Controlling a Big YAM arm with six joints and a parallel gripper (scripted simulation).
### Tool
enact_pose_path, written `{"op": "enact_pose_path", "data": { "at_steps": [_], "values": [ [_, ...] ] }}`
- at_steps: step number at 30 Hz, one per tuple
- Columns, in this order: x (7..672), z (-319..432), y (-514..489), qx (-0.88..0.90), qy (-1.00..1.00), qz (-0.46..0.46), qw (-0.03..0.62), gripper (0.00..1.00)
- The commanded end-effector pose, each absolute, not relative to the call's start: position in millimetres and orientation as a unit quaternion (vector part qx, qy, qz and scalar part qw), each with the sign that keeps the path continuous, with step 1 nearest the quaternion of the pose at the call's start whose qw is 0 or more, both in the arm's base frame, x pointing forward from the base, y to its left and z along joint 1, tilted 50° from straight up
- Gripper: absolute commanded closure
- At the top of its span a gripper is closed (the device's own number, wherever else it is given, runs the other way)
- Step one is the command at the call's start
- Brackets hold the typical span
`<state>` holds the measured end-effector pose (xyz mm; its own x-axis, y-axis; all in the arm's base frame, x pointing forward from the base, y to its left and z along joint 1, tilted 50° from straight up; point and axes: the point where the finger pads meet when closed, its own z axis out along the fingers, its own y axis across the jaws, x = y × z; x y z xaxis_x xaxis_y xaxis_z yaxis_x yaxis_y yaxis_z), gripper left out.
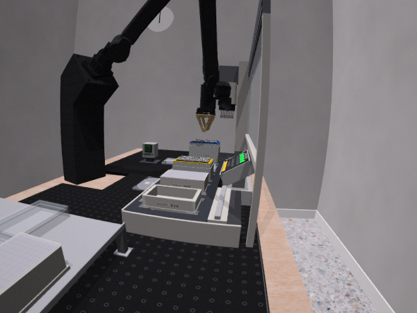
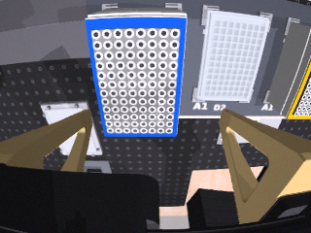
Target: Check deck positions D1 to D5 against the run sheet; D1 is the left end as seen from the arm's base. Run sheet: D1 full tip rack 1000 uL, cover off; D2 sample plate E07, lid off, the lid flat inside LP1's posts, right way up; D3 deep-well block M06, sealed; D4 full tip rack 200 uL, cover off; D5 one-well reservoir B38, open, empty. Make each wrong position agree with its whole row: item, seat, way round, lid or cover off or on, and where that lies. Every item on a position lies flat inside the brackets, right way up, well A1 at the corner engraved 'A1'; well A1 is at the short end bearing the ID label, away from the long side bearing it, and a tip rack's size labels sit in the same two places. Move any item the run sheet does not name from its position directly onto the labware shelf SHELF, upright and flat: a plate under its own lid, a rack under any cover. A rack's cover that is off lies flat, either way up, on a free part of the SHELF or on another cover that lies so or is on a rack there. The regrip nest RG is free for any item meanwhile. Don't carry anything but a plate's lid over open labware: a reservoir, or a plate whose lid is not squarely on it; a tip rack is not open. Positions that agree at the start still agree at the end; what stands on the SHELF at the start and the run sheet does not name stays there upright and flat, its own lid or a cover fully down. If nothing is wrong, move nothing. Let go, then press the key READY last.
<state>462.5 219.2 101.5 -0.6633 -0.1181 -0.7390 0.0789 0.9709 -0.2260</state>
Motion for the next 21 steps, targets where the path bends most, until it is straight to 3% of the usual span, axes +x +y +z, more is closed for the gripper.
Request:
{"op": "enact_pose_path", "data": {
  "at_steps": [1,21],
  "values": [
    [461.8,102.3,250.1,-0.012,0.904,-0.108,0.413,0.0],
    [464.1,107.2,241.1,-0.007,0.902,-0.107,0.417,0.0]
  ]
}}
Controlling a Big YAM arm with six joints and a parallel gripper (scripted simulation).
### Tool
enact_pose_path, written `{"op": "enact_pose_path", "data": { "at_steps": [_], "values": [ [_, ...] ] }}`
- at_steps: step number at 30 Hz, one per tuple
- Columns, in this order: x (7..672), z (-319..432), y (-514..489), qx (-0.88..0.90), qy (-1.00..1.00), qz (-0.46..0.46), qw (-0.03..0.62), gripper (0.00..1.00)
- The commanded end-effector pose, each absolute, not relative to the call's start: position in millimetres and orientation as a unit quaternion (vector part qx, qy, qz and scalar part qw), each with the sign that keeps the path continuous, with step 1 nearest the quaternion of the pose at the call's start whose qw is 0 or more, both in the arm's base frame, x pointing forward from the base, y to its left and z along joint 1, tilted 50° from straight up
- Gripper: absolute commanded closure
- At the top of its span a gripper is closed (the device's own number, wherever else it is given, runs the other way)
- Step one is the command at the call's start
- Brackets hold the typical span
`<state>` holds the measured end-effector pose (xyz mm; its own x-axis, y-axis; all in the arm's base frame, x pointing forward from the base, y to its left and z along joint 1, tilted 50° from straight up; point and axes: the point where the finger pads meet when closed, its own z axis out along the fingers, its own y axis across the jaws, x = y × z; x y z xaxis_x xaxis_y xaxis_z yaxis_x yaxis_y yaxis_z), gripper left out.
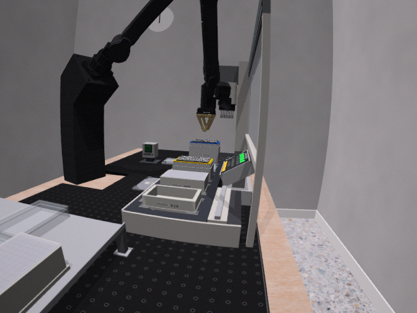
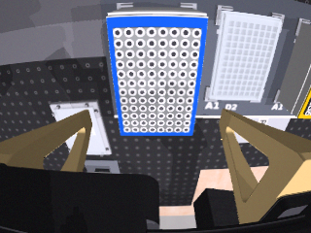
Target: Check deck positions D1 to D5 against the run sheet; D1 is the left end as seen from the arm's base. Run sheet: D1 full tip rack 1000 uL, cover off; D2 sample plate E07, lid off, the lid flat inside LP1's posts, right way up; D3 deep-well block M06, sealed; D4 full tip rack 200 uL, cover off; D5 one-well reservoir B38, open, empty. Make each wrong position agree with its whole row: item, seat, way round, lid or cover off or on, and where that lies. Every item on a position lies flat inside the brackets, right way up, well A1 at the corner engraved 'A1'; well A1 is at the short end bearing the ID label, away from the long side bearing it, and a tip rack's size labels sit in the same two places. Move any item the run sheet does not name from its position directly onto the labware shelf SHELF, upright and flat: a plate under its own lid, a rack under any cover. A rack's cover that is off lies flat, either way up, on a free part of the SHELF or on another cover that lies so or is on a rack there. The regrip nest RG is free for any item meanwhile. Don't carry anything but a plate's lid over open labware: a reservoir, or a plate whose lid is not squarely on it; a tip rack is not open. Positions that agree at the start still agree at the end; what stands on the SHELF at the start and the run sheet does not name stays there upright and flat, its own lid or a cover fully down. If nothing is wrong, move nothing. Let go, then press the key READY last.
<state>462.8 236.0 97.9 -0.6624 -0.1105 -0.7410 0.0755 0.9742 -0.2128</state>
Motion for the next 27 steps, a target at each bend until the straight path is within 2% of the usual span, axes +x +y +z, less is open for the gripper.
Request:
{"op": "enact_pose_path", "data": {
  "at_steps": [1,15,27],
  "values": [
    [464.1,107.2,241.1,-0.007,0.902,-0.107,0.417,0.0],
    [464.1,107.2,241.1,-0.007,0.902,-0.107,0.417,0.0],
    [433.6,135.7,253.3,-0.007,0.901,-0.1,0.421,0.0]
  ]
}}
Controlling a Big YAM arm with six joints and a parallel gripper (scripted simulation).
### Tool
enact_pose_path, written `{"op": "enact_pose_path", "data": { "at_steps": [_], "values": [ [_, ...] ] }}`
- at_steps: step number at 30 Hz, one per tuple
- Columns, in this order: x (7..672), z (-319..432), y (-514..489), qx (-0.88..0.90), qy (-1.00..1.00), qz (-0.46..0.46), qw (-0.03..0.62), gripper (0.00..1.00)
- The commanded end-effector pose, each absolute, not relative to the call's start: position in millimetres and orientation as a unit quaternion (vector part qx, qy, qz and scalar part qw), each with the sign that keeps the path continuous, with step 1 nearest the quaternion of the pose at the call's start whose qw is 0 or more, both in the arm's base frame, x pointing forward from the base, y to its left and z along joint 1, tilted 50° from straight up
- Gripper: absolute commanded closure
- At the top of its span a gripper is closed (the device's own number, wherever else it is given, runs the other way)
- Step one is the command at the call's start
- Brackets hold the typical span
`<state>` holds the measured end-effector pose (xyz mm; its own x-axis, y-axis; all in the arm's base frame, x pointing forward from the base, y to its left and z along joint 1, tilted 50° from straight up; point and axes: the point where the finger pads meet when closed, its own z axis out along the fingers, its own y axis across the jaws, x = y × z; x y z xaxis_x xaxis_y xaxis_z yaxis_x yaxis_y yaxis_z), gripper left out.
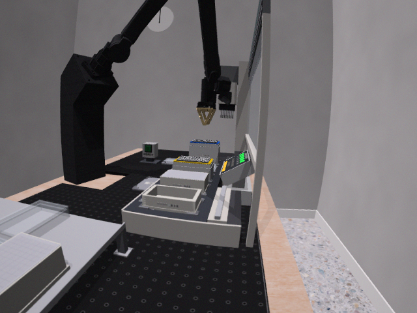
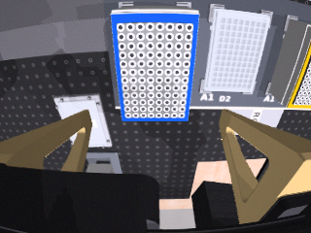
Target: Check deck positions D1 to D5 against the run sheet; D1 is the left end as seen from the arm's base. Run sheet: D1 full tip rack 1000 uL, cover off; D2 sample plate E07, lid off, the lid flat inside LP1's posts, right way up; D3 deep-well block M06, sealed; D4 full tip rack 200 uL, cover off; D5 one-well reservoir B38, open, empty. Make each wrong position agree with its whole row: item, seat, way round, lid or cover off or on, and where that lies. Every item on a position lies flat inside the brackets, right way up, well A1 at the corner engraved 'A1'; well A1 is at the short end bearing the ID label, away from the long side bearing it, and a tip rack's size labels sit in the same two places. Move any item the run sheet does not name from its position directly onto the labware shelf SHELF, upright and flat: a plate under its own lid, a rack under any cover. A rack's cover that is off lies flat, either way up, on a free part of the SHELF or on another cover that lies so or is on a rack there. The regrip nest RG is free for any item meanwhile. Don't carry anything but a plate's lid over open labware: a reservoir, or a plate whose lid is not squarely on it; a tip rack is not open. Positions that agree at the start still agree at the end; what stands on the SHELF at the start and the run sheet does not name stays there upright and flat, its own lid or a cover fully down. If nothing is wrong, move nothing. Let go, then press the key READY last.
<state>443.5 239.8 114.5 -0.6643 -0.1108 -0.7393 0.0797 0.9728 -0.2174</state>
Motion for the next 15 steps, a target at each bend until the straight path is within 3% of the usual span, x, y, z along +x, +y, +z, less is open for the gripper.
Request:
{"op": "enact_pose_path", "data": {
  "at_steps": [1,15],
  "values": [
    [430.7,137.2,253.5,-0.008,0.902,-0.101,0.421,0.0],
    [404.8,170.5,265.1,-0.004,0.9,-0.094,0.426,0.0]
  ]
}}
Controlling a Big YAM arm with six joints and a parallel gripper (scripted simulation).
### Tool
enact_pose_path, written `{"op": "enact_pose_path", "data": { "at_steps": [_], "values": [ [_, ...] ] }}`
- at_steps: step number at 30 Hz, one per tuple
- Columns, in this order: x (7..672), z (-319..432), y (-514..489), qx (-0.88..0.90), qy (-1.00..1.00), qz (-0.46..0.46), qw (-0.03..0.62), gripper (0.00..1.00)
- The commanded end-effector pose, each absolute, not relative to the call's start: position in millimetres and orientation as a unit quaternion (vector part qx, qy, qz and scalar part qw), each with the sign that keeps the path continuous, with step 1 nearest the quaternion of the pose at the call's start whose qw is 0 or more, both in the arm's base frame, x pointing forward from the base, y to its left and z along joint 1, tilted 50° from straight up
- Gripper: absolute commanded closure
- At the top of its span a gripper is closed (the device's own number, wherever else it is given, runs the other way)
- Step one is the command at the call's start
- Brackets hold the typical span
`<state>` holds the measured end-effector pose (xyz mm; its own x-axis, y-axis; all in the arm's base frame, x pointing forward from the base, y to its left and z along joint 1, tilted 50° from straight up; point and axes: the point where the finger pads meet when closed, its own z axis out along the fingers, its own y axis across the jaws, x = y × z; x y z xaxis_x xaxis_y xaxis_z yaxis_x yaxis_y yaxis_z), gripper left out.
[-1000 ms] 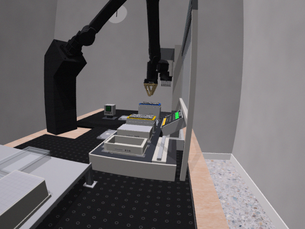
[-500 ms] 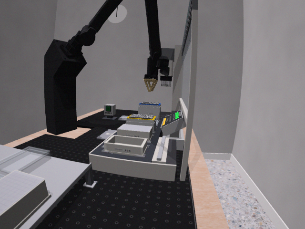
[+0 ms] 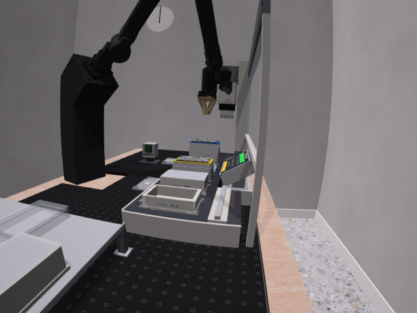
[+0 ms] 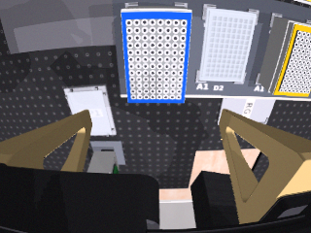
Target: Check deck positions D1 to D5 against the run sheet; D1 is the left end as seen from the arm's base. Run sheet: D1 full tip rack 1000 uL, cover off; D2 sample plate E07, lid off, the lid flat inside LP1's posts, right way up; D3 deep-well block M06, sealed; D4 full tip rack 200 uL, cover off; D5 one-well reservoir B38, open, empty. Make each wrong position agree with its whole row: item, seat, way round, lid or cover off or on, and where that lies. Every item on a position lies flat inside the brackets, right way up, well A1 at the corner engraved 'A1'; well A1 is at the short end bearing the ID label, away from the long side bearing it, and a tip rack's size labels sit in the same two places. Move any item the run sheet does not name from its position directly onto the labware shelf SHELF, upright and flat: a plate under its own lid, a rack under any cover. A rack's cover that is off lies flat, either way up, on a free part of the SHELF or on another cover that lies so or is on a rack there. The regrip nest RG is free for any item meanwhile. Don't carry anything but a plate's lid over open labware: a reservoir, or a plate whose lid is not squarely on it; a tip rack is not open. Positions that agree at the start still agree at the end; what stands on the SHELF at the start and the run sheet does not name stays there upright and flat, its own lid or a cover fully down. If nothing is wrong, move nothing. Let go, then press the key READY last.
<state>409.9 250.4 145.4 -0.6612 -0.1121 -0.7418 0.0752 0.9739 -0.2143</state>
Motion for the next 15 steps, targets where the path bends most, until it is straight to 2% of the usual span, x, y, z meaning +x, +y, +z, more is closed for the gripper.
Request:
{"op": "enact_pose_path", "data": {
  "at_steps": [1,9,15],
  "values": [
    [402.3,172.7,265.7,-0.004,0.9,-0.094,0.426,0.0],
    [390.0,184.4,269.4,-0.003,0.9,-0.092,0.426,0.0],
    [385.1,166.5,234.7,-0.005,0.902,-0.107,0.419,0.0]
  ]
}}
